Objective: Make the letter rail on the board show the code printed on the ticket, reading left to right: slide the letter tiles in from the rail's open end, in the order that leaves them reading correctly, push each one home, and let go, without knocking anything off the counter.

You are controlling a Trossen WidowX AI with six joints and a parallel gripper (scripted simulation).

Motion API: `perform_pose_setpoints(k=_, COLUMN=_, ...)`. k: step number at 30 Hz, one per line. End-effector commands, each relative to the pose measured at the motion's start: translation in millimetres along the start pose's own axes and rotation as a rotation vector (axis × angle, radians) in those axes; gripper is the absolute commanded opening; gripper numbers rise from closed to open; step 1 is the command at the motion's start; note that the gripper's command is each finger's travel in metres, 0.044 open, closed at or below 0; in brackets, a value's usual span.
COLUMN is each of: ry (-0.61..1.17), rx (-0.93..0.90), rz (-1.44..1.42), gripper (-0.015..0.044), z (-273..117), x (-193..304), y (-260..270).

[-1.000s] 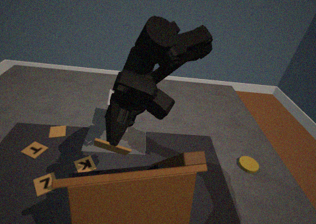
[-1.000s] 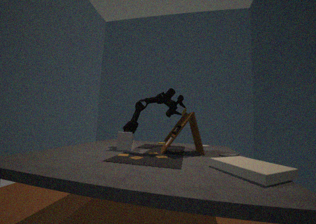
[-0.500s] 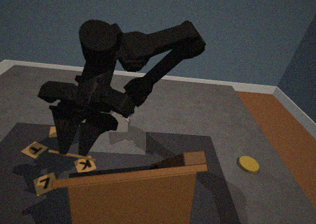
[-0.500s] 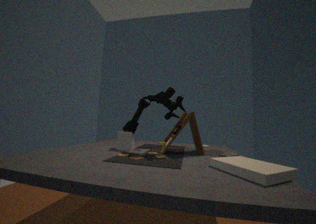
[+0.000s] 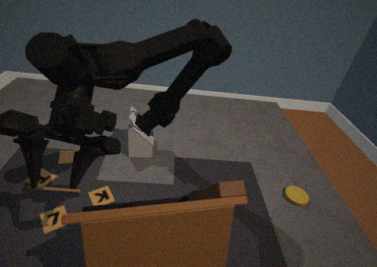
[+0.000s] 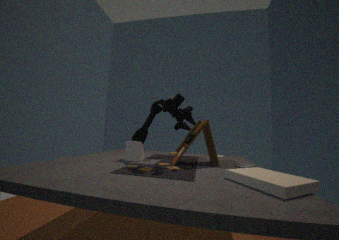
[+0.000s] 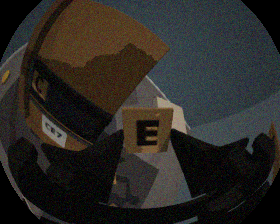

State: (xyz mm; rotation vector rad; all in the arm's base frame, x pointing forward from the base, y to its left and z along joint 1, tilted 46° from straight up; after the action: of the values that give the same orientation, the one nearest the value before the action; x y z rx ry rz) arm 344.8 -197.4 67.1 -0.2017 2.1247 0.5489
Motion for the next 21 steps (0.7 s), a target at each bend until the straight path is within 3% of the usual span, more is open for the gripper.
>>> perform_pose_setpoints(k=1, ry=-0.013, rx=-0.028, rz=0.115, gripper=0.0000, z=2, x=16, y=-7)
perform_pose_setpoints(k=21, ry=-0.094, rx=-0.158, rz=0.686, gripper=0.0000, z=1, x=95, y=-34)
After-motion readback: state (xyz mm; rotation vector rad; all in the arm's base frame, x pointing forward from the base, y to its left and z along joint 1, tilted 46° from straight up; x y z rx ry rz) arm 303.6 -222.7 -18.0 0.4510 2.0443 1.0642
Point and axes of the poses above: the point midway between the two fingers, 35 mm back from their tips, its own z axis out along the fingers, its own y axis across the jaws, x = y × z, the point moved 6 cm from there along -z, back along the fingers, and after that the axes turned 14 degrees about z, right-handed, at the moved point
